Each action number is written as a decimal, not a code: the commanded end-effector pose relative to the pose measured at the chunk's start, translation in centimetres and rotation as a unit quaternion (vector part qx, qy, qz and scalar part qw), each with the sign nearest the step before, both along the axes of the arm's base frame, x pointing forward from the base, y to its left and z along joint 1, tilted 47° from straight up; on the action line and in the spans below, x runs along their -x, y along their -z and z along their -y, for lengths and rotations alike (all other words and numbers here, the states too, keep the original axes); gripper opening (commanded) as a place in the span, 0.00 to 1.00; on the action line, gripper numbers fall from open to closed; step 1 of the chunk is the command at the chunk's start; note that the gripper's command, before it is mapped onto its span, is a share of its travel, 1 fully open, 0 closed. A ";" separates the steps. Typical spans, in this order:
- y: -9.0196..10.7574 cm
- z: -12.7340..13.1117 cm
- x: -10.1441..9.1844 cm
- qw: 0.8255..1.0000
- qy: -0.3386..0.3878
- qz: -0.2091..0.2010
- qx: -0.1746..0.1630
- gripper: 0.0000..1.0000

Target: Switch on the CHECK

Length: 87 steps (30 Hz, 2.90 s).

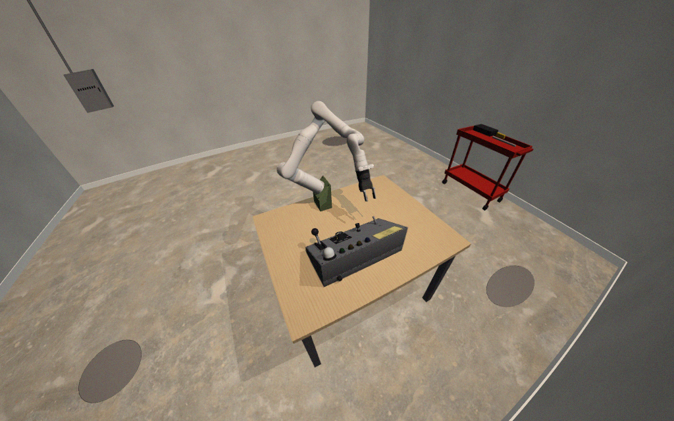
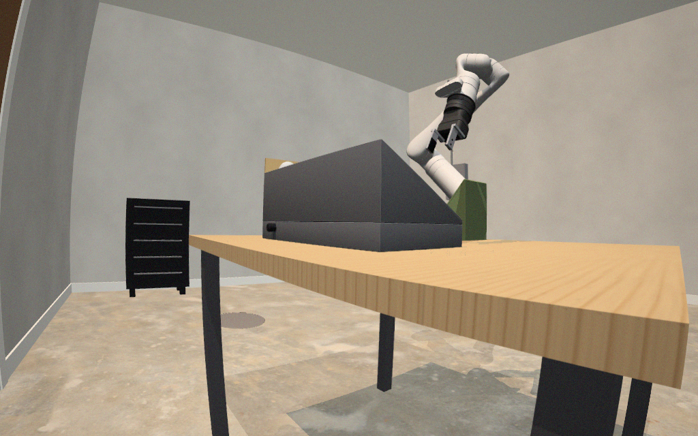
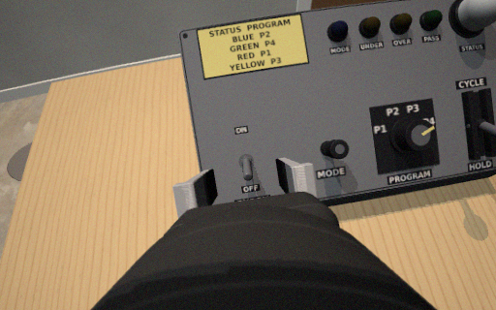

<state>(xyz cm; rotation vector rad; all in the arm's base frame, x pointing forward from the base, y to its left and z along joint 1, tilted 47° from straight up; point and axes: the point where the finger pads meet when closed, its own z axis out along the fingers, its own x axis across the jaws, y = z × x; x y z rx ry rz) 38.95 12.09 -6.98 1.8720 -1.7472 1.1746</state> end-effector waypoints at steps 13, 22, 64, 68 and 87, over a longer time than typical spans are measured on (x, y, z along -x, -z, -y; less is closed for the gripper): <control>1.5 0.9 4.7 1.000 0.000 0.000 -0.001 1.00; 1.5 0.9 4.8 1.000 0.000 0.000 -0.001 0.00; 2.1 1.6 4.4 1.000 0.000 0.000 -0.001 0.00; 2.7 2.2 4.1 1.000 0.000 0.000 -0.001 0.00; 6.2 6.4 2.2 1.000 0.000 0.000 -0.001 0.00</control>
